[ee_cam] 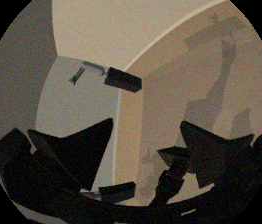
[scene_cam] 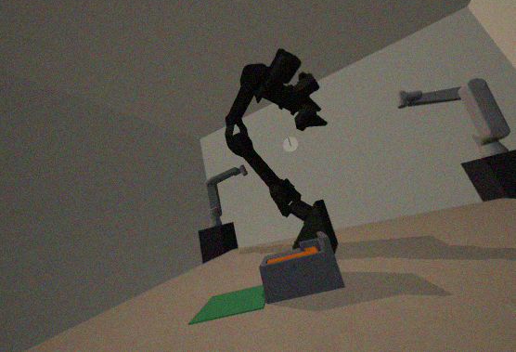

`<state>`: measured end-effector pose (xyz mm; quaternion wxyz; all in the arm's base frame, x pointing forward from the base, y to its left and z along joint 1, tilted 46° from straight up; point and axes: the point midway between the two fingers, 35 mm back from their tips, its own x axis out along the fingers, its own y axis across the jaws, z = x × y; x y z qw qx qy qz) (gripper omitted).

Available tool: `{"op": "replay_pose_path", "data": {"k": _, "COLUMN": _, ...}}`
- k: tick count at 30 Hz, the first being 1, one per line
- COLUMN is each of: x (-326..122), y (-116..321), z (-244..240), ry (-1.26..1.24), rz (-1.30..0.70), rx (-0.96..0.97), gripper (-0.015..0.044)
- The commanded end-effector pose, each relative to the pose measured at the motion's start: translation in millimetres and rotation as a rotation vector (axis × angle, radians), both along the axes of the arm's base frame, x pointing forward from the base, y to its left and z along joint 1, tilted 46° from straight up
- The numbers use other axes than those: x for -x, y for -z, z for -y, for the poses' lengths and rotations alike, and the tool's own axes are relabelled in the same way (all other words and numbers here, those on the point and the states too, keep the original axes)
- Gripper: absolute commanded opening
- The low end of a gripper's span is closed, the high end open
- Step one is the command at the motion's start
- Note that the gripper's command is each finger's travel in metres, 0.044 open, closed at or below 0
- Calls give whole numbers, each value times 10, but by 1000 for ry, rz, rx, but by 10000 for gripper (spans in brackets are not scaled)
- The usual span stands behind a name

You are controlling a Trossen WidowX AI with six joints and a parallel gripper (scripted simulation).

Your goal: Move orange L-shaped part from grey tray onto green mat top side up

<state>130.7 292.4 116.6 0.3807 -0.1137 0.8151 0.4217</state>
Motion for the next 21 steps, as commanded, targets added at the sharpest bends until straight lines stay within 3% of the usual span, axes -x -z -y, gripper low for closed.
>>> {"op": "replay_pose_path", "data": {"k": 1, "x": -15, "y": 27, "z": 25, "ry": 3, "rz": 8, "rx": 16, "gripper": 374}}
{"op": "replay_pose_path", "data": {"k": 4, "x": -148, "y": 262, "z": 260, "ry": 32, "rz": 85, "rx": 162, "gripper": 295}}
{"op": "replay_pose_path", "data": {"k": 9, "x": -521, "y": 799, "z": 1023, "ry": 130, "rz": 337, "rx": 569, "gripper": 180}}
{"op": "replay_pose_path", "data": {"k": 17, "x": -928, "y": 1127, "z": 2123, "ry": 278, "rz": 768, "rx": 1060, "gripper": 180}}
{"op": "replay_pose_path", "data": {"k": 21, "x": -974, "y": 1136, "z": 2284, "ry": 299, "rz": 845, "rx": 1125, "gripper": 180}}
